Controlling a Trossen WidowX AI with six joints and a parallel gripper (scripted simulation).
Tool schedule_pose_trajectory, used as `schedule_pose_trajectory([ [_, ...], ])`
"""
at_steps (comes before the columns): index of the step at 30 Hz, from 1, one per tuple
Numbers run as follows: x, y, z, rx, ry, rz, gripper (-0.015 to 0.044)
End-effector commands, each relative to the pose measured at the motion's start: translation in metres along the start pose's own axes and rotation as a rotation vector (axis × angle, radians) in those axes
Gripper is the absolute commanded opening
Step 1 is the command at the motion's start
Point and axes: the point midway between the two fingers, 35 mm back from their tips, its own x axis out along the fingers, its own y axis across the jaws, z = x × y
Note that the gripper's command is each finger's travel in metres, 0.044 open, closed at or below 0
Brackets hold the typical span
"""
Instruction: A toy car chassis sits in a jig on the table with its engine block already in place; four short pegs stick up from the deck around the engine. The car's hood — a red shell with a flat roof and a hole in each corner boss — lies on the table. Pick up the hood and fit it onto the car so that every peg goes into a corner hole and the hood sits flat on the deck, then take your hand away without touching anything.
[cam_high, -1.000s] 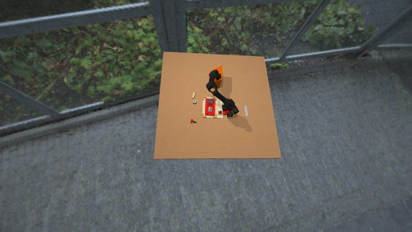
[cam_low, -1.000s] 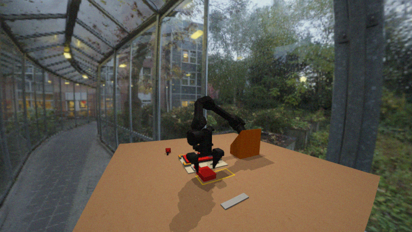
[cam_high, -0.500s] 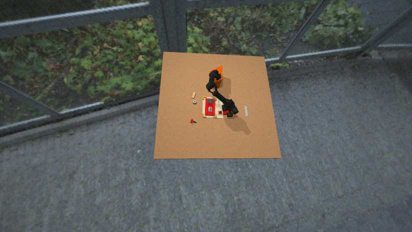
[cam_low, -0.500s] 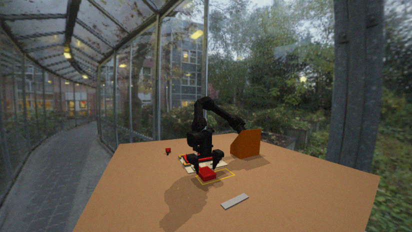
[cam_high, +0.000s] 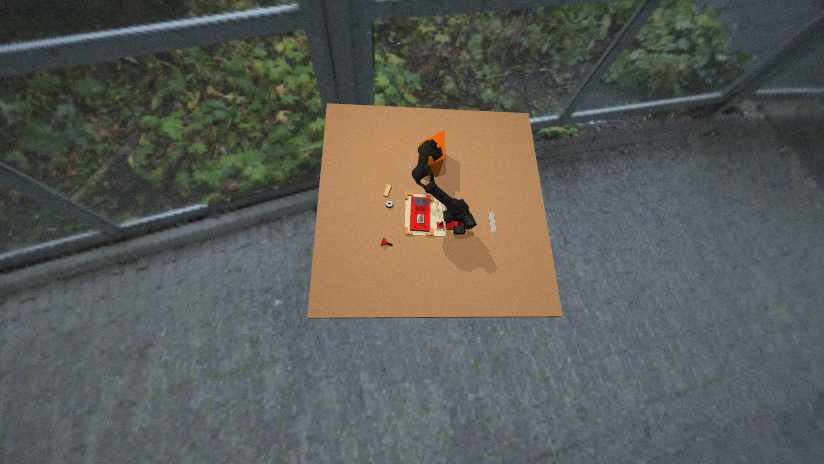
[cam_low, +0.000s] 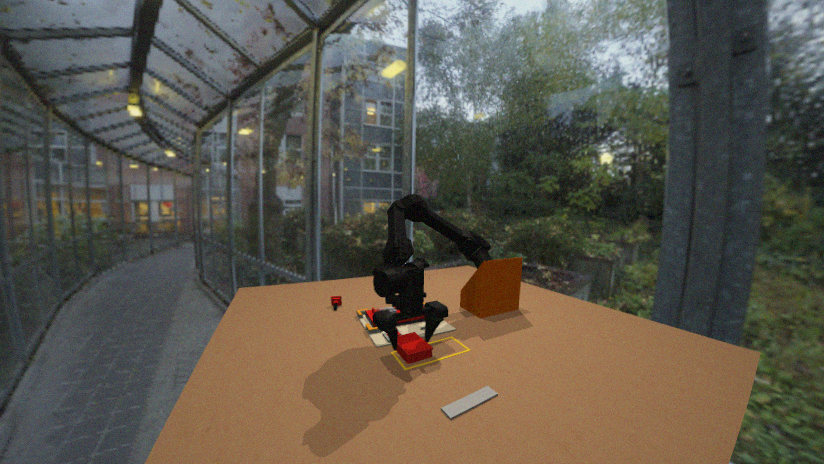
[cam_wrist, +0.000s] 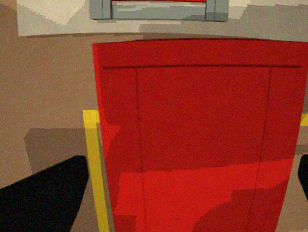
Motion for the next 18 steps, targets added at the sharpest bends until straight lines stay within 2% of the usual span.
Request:
schedule_pose_trajectory([
  [1, 0.0034, -0.0010, 0.0006, -0.004, -0.006, -0.002, 0.0440],
  [8, 0.0069, -0.0011, 0.0007, -0.004, -0.006, -0.002, 0.0440],
  [12, 0.0039, -0.0001, 0.0001, 0.000, 0.000, 0.000, 0.0335],
  [18, 0.0039, -0.0001, 0.0001, 0.000, 0.000, 0.000, 0.0295],
])
